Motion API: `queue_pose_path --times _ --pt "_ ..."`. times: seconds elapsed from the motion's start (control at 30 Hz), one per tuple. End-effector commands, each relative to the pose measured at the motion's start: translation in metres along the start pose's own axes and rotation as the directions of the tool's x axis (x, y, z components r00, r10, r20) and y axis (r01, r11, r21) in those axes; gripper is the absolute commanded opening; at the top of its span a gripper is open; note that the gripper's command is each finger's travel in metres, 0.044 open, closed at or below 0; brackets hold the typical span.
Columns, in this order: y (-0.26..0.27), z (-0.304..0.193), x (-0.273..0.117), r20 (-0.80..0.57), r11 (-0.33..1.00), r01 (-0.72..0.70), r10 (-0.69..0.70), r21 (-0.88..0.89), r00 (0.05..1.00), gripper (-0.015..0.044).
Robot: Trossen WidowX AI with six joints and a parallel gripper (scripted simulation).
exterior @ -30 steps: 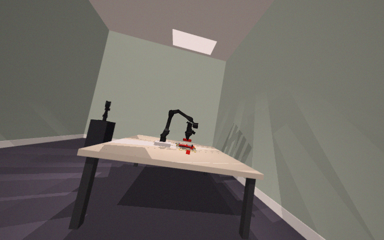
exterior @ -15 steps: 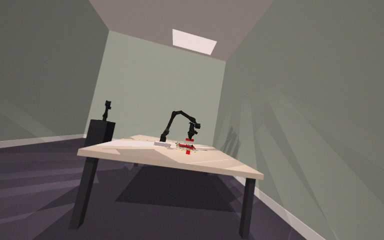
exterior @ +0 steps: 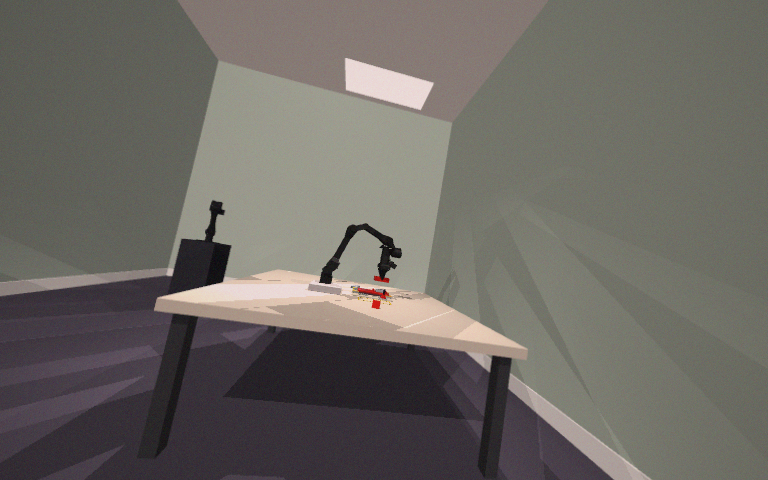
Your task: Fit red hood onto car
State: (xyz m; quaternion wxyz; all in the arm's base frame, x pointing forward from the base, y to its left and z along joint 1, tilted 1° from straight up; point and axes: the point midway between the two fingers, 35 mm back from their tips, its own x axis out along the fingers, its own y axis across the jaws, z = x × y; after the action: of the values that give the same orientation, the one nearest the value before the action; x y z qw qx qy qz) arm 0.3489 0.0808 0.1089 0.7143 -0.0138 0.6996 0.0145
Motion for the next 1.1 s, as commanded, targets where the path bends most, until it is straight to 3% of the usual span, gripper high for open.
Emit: queue_pose_path --times 0.0,0.4,1.07 --pt "0.001 0.001 0.002 -0.001 1.0 -0.004 0.004 0.009 1.0 0.0" --pt "0.004 0.002 0.049 -0.001 1.0 -0.005 0.005 0.009 1.0 0.0" --pt "0.006 0.0 0.05 -0.001 1.0 -0.005 0.005 0.009 1.0 0.0"
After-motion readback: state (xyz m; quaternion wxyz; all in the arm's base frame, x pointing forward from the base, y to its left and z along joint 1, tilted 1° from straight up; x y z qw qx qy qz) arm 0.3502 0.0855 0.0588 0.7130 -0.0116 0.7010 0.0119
